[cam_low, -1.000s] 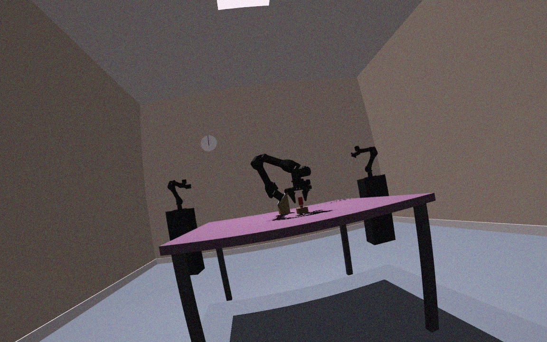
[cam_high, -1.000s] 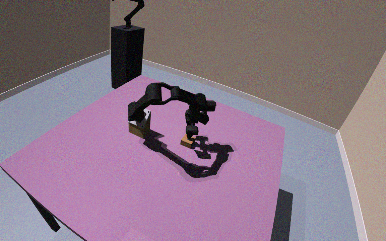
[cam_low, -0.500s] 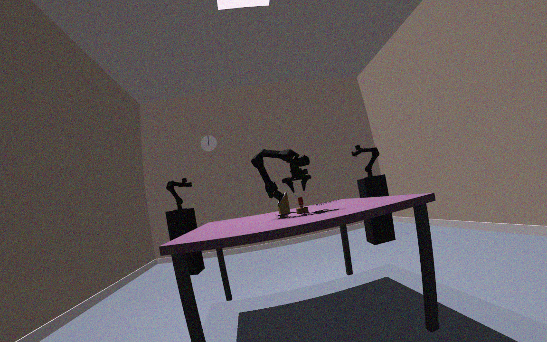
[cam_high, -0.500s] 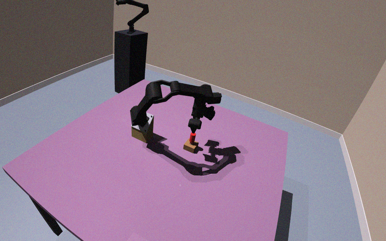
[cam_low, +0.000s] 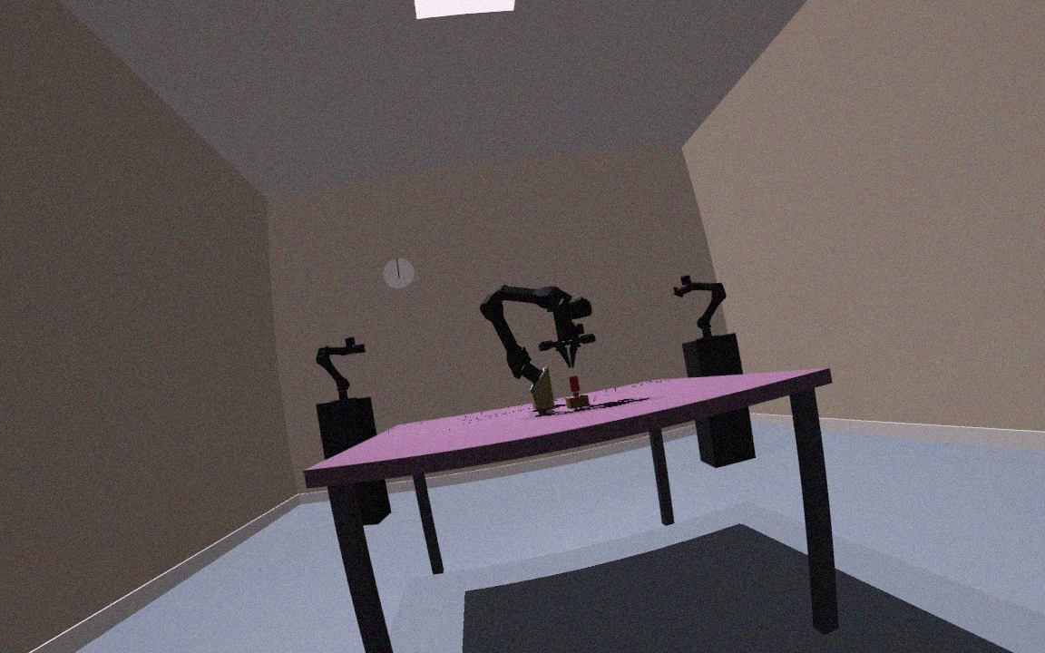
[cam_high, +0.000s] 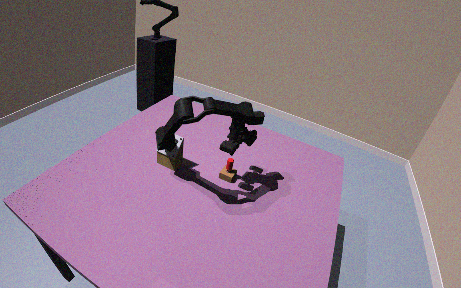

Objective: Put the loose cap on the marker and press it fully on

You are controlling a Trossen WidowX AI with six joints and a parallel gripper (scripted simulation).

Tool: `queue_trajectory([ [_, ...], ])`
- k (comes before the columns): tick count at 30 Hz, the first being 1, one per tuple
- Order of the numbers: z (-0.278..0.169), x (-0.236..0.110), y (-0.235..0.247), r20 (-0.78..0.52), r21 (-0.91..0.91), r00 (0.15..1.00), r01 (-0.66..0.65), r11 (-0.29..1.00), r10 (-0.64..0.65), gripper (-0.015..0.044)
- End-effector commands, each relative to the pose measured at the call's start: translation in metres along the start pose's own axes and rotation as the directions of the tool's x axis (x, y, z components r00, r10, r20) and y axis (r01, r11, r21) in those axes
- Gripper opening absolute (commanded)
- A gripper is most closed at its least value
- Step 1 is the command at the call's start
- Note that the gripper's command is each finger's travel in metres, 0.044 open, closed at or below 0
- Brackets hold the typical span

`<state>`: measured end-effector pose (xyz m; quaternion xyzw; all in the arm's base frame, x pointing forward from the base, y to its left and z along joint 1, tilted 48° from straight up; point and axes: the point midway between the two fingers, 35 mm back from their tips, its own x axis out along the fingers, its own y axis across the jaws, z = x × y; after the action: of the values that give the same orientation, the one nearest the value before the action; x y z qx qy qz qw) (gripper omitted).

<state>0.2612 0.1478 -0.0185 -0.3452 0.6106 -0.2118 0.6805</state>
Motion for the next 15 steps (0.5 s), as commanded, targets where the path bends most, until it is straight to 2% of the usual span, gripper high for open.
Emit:
queue_trajectory([
  [1,0.0005,0.0004,-0.0001,0.003,0.011,1.0,0.001,1.0,-0.001,0.0],
  [15,0.0006,0.008,-0.0001,0.003,0.011,1.0,0.001,1.0,-0.001,0.0],
])
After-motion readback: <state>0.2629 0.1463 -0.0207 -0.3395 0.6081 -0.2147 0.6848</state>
